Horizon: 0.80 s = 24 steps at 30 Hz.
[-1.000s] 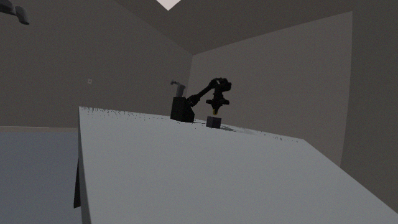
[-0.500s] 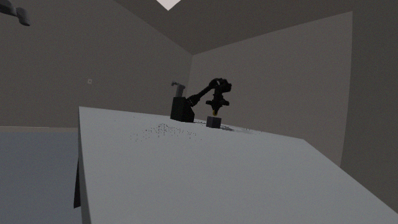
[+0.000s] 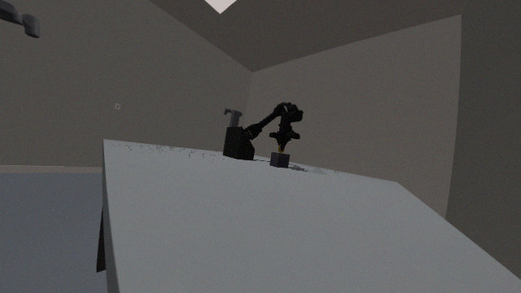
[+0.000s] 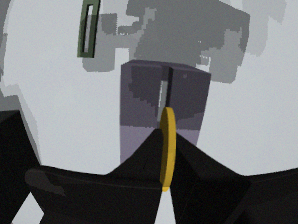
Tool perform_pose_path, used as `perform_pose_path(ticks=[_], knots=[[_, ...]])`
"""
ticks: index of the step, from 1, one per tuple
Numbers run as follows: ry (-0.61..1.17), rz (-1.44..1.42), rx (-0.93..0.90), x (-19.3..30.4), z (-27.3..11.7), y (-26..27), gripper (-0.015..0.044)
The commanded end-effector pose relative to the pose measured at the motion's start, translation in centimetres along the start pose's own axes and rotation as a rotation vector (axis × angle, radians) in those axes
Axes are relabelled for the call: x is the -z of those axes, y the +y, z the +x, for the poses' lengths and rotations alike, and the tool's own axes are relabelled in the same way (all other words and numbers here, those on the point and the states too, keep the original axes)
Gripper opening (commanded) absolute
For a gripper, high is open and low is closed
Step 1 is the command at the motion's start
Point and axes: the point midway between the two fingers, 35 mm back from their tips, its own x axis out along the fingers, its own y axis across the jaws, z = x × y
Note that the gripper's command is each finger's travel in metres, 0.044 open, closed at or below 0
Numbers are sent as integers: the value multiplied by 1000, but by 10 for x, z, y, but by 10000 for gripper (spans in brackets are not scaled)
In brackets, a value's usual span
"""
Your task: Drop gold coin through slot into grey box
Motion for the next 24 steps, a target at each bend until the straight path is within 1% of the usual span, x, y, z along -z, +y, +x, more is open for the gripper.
perform_pose_path(ticks=[1,4,13,19,22,24], knots=[[0,-1,1,0,0,0,79],[0,-1,1,0,0,0,157],[0,-1,1,0,0,0,161],[1,0,0,0,-17,0,318],[1,0,0,0,-18,0,397],[-1,4,-1,0,-31,0,440]])
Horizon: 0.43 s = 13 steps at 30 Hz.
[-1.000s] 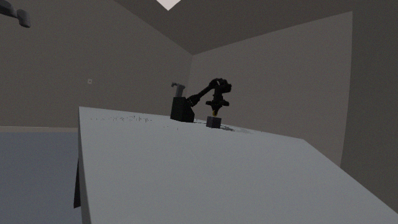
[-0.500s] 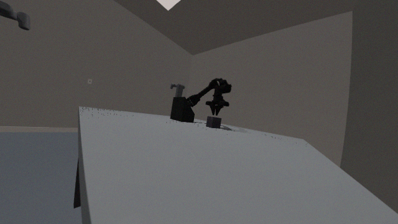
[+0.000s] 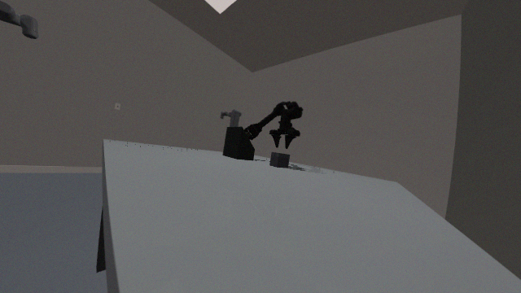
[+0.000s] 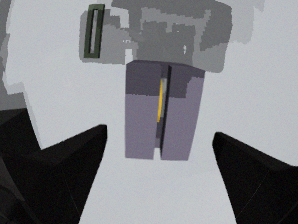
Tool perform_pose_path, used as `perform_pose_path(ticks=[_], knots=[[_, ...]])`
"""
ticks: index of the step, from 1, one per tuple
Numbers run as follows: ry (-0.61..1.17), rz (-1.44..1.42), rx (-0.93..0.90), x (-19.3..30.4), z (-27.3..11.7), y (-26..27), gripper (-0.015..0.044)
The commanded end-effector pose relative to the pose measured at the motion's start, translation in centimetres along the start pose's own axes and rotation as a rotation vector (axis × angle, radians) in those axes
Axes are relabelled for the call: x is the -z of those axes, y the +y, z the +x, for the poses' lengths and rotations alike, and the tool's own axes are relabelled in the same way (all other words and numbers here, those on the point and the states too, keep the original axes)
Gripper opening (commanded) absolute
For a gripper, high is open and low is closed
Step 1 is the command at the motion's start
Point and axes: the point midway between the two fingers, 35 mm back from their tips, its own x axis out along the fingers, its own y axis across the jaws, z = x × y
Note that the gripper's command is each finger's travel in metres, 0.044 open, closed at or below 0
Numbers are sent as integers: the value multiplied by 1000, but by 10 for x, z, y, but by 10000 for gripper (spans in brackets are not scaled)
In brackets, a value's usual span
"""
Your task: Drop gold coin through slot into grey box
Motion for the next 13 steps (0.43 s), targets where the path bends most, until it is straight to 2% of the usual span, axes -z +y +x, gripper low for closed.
perform_pose_path(ticks=[1,3,13], knots=[[2,-4,4,0,-29,1,440],[-2,-1,3,-1,-42,2,440],[-2,-1,3,-1,-42,2,440]])
